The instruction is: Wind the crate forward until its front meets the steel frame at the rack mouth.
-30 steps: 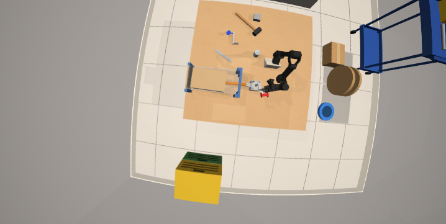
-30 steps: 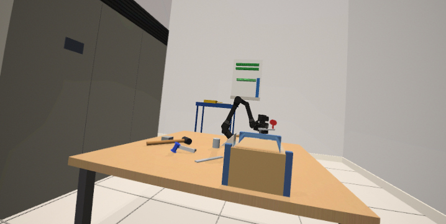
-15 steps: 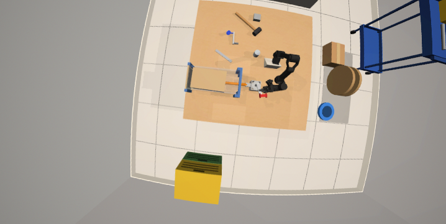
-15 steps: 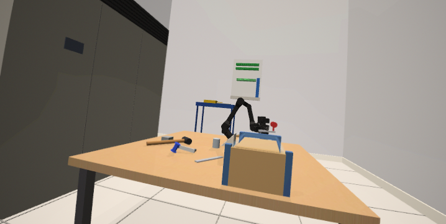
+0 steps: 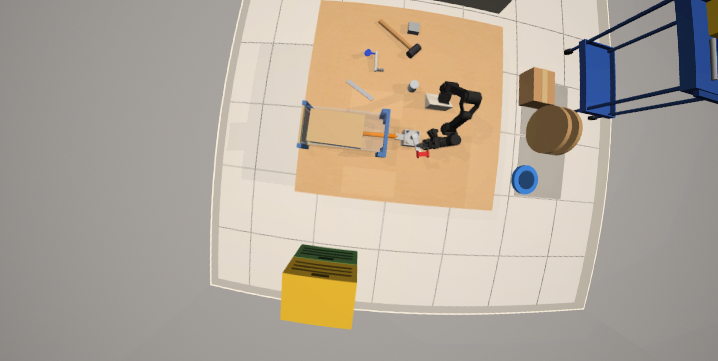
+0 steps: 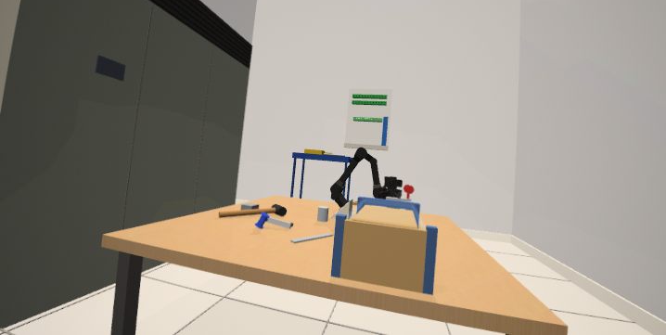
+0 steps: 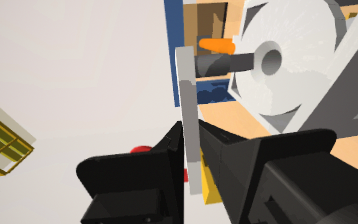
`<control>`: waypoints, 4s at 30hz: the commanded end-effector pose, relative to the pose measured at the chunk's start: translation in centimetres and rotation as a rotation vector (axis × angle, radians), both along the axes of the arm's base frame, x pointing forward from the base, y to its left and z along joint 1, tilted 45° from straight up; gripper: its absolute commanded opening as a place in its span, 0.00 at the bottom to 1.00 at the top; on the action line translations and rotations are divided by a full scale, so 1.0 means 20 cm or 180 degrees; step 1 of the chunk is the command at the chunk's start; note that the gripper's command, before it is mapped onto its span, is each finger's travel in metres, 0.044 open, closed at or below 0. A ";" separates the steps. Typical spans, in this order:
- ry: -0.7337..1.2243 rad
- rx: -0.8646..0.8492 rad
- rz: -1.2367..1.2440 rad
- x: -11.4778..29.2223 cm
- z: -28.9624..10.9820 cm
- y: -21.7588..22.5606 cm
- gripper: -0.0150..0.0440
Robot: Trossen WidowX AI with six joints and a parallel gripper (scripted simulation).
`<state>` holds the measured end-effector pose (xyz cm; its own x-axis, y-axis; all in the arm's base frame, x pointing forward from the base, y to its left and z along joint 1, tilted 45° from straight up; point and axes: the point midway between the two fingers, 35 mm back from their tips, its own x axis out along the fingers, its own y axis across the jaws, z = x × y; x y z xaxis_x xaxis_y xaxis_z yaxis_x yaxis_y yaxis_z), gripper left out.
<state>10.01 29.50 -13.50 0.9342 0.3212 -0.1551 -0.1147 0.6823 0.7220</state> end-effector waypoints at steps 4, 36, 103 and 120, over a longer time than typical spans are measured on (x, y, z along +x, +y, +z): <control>0.0001 0.0019 0.0004 0.00 0.00 0.00 0.25; 0.0024 0.0021 0.0026 -0.04 -0.03 -0.04 0.25; 0.0011 -0.0009 0.0016 -0.03 -0.05 -0.06 0.66; 0.0011 -0.0009 0.0016 -0.03 -0.05 -0.06 0.66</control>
<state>9.51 28.22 -14.61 0.9317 0.3257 -0.1607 -0.1153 0.6848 0.7196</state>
